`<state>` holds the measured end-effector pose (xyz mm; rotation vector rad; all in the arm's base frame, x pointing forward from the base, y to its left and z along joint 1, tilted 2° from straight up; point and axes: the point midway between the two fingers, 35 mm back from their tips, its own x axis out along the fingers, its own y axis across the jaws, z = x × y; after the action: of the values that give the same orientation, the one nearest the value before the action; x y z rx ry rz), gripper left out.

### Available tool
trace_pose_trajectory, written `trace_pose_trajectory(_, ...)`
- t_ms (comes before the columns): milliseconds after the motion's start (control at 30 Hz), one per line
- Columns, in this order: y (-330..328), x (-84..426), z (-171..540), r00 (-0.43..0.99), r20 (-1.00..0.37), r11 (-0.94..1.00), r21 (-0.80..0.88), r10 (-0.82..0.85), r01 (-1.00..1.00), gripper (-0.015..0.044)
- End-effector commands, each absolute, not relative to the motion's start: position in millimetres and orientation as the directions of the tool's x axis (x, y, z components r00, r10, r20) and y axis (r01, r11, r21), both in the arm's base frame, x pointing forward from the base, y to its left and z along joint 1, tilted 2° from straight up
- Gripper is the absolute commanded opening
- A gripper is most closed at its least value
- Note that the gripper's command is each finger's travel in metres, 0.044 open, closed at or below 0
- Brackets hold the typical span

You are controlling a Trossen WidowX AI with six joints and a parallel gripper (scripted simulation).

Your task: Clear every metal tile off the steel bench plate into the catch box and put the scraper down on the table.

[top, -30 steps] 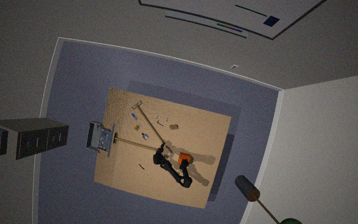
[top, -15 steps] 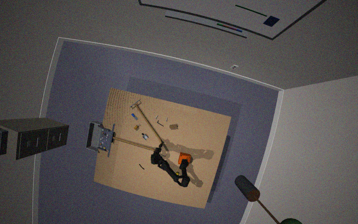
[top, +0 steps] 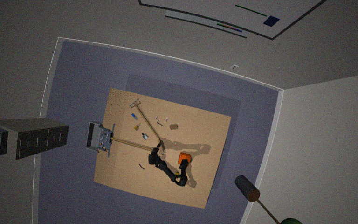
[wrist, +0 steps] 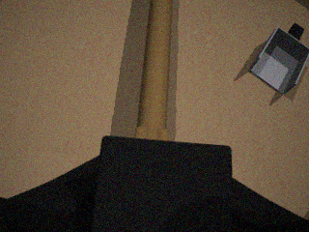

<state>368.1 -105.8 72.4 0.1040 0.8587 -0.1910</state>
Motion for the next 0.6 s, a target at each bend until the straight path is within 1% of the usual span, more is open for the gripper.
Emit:
trace_pose_trajectory(0,-108,377,68,0.639,-0.761,0.979,0.025,-0.114,0.204,0.0000)
trace_pose_trajectory(567,-119,395,69,0.640,-0.760,0.979,0.024,-0.115,0.204,0.0000)
